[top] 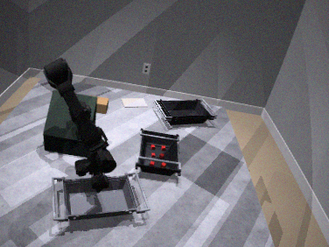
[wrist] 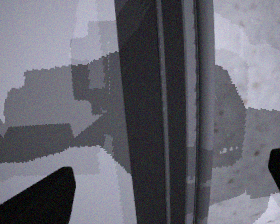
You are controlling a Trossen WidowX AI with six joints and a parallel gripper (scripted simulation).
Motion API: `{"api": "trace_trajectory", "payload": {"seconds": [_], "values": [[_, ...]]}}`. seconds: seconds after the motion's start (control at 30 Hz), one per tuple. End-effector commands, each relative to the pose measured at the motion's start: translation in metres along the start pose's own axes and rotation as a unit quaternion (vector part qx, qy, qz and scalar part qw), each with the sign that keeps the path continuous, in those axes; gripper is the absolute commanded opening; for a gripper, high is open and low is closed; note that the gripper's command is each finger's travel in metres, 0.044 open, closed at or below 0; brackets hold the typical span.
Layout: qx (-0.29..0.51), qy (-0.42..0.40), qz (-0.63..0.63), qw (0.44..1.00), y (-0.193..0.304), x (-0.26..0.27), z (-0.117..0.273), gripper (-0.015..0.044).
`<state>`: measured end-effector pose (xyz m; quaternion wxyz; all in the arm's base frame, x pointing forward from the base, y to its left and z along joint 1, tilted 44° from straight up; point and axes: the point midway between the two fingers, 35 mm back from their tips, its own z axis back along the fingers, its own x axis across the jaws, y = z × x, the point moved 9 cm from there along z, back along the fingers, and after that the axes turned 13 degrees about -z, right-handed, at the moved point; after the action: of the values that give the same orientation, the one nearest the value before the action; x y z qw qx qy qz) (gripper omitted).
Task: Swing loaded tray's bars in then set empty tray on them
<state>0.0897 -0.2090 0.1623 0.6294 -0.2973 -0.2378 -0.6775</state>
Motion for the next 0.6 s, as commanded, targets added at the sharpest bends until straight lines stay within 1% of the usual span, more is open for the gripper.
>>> {"api": "trace_trajectory", "payload": {"seconds": [0.0,0.23,0.57], "values": [[0.001,0.002,0.003,1.0,-0.0029,-0.0025,-0.016,0.044],[0.001,0.002,0.003,1.0,-0.0034,-0.0028,-0.0183,0.044],[0.001,0.002,0.003,1.0,-0.0034,-0.0028,-0.0183,0.0293]]}}
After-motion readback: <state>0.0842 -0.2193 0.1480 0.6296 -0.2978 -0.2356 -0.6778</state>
